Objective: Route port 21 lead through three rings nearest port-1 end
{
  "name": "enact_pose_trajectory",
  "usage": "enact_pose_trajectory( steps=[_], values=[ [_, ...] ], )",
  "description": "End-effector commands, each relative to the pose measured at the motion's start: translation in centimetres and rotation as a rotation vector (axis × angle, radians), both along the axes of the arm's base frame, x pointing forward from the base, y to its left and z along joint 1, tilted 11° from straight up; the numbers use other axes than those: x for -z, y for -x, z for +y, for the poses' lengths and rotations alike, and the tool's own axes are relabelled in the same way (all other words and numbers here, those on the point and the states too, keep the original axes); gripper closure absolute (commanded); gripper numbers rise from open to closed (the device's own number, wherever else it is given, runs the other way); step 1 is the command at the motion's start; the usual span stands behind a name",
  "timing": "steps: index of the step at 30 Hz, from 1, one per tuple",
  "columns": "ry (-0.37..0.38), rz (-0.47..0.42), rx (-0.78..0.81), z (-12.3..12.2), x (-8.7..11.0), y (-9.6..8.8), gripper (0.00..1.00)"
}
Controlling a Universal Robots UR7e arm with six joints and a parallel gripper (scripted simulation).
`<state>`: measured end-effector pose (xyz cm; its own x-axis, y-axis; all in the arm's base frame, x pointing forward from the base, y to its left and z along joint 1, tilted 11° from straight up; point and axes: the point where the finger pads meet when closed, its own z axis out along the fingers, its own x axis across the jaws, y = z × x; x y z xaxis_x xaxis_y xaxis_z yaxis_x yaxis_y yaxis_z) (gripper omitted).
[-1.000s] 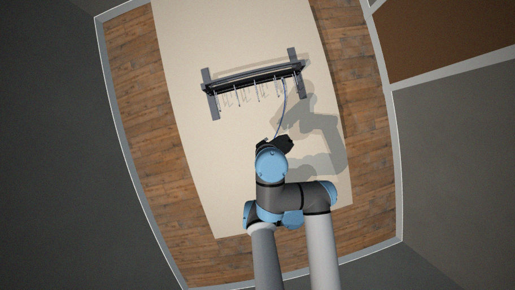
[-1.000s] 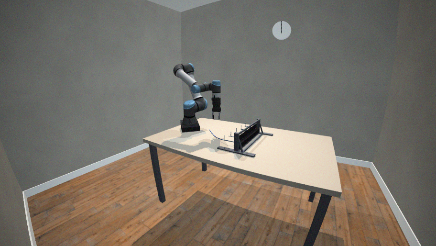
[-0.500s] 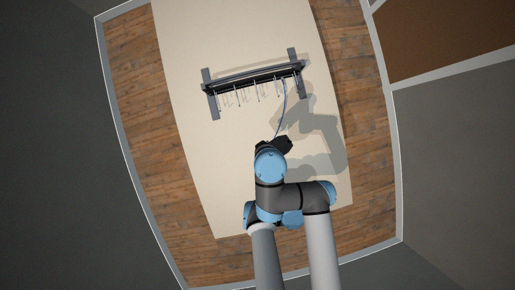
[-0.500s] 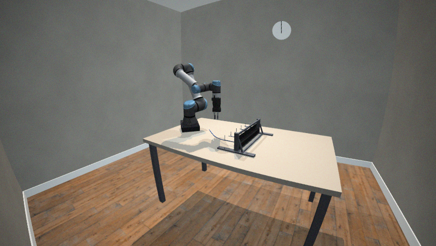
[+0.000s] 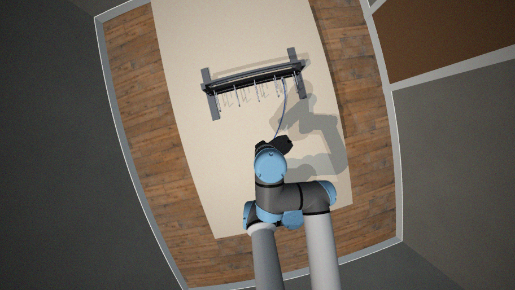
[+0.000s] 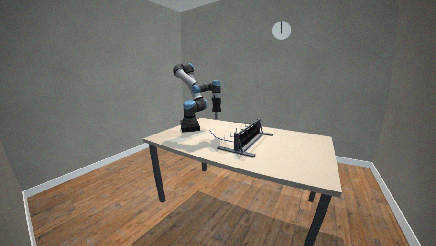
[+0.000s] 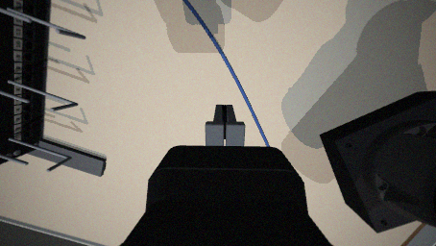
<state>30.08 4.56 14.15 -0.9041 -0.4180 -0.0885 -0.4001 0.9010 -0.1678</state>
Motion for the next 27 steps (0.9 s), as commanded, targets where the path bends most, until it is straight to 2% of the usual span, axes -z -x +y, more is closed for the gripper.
enact_pose_trajectory(
  steps=[1, 11, 19, 27],
  values=[
    [0.000, -0.001, 0.000, 0.0, 0.0, 0.0, 1.00],
    [0.001, 0.000, -0.005, 0.0, 0.0, 0.0, 1.00],
    [0.015, 0.011, -0.095, -0.5, -0.1, 0.5, 1.00],
    [0.053, 0.040, -0.343, -1.5, 0.0, 1.9, 1.00]
  ],
)
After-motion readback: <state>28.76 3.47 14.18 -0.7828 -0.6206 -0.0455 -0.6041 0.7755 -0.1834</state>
